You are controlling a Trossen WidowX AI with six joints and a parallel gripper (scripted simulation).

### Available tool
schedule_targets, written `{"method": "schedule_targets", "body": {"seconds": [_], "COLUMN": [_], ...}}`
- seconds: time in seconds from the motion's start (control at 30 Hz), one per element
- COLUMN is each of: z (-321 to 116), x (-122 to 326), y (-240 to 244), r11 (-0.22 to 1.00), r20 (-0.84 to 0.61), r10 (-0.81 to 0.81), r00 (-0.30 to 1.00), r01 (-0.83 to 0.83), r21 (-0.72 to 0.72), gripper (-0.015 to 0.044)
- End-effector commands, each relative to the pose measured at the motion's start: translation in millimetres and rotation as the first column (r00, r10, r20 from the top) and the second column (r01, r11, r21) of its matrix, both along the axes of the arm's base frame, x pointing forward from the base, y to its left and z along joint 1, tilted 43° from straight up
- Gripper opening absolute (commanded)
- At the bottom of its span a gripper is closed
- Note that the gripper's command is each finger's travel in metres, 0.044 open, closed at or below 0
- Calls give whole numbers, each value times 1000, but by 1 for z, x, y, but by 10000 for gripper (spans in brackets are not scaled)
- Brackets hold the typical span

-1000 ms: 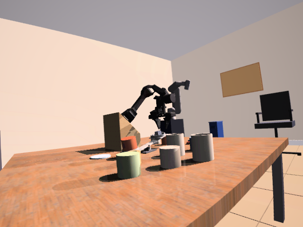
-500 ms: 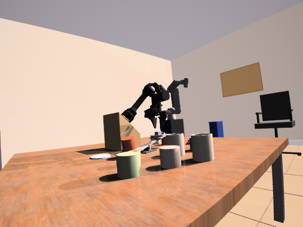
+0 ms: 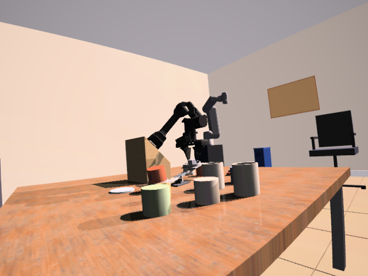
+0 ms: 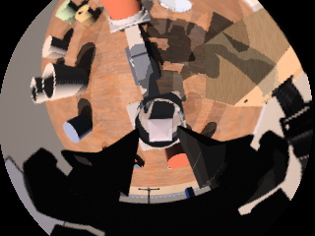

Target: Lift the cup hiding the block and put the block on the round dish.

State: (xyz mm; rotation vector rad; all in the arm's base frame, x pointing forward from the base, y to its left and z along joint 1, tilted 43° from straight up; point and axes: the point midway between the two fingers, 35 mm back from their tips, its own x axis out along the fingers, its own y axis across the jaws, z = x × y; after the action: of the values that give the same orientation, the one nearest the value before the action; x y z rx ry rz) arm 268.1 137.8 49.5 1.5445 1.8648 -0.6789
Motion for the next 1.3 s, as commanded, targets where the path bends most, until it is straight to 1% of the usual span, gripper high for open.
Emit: {"method": "schedule_targets", "body": {"seconds": [0.0,0.2,0.3,0.63,0.77,0.8,1.17,1.27], "z": [-6,-11,-11,-11,-5,0,51,58], "x": [-4,-5,-5,-5,-2,0,8,8], "y": [4,8,8,8,2,-2,-49,-55], "r11": [1000,1000,1000,1000,1000,1000,1000,1000], "r20": [-13,-14,-14,-14,-13,-13,-14,-14], "r10": [-5,-6,-6,-6,-6,-7,-6,-6], "r00": [1000,1000,1000,1000,1000,1000,1000,1000], "r01": [5,6,6,6,6,6,6,6], "r21": [1,2,2,2,0,-1,-3,-2], "gripper": [260,260,181,115,10,0,0,0]}}
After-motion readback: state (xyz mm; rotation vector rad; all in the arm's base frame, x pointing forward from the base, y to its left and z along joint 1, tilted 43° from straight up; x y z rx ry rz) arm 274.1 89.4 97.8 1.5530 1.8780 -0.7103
